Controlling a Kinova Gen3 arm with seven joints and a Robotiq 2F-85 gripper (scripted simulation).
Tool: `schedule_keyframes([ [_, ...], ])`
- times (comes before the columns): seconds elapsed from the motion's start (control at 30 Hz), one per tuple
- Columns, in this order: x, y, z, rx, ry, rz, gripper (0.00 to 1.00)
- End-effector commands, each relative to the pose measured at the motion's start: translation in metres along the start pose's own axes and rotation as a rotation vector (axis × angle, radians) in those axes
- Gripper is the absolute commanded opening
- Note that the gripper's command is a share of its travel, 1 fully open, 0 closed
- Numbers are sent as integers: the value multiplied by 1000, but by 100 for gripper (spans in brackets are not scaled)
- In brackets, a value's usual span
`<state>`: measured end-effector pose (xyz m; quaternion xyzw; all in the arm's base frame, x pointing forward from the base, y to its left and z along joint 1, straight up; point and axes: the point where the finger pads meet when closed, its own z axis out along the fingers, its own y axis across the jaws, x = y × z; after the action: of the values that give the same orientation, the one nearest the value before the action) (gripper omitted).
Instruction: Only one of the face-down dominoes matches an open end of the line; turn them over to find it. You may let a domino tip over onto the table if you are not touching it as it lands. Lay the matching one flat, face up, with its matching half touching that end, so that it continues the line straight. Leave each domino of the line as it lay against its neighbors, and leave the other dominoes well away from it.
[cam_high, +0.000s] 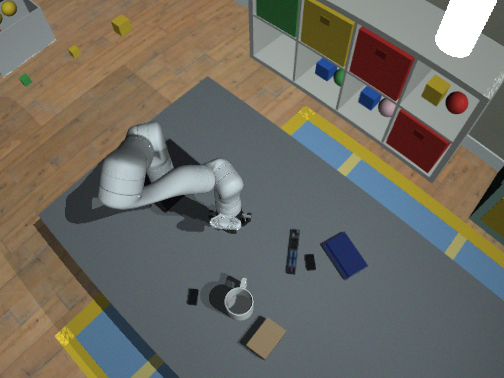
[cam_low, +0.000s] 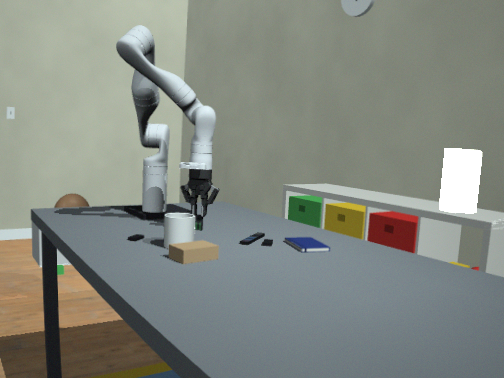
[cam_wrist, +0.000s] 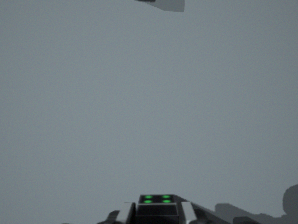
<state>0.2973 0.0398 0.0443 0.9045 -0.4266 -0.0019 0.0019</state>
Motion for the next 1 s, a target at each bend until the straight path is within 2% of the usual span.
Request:
schedule_keyframes([
  [0.0, -1, -1, 1, 4, -2, -2, 33],
  [0.97, -2, -1, 1, 4, 10, -2, 33],
])
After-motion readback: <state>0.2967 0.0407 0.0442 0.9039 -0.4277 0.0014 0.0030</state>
